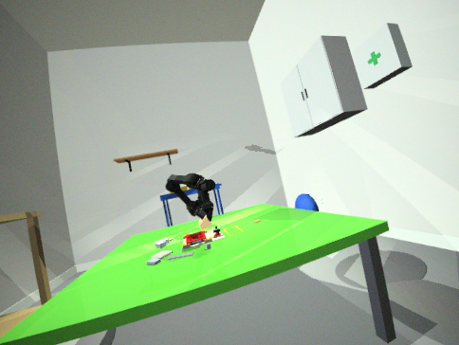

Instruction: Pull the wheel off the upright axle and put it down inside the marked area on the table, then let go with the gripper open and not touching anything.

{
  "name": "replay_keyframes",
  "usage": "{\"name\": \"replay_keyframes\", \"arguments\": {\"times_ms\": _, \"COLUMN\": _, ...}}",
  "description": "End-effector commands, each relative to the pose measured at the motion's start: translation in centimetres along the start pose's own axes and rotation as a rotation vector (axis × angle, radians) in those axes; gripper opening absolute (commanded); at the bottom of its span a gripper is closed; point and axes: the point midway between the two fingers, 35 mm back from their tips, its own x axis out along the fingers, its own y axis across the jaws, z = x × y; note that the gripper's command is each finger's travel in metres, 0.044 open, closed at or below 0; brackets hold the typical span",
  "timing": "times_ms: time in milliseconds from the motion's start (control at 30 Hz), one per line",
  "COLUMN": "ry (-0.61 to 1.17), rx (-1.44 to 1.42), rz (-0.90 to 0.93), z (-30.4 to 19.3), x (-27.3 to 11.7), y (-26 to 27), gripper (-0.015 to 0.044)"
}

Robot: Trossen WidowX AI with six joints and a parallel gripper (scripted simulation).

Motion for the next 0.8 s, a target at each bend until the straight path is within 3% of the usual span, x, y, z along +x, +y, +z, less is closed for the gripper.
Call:
{"name": "replay_keyframes", "arguments": {"times_ms": 0, "ry": -0.037, "rx": -0.002, "rz": -0.051, "z": -2.6, "x": -0.6, "y": -2.1, "gripper": 0.03}}
{"name": "replay_keyframes", "arguments": {"times_ms": 467, "ry": -0.039, "rx": -0.002, "rz": -0.054, "z": -3.3, "x": -0.3, "y": -2.8, "gripper": 0.03}}
{"name": "replay_keyframes", "arguments": {"times_ms": 767, "ry": -0.039, "rx": -0.002, "rz": -0.053, "z": -3.0, "x": 4.3, "y": -2.8, "gripper": 0.03}}
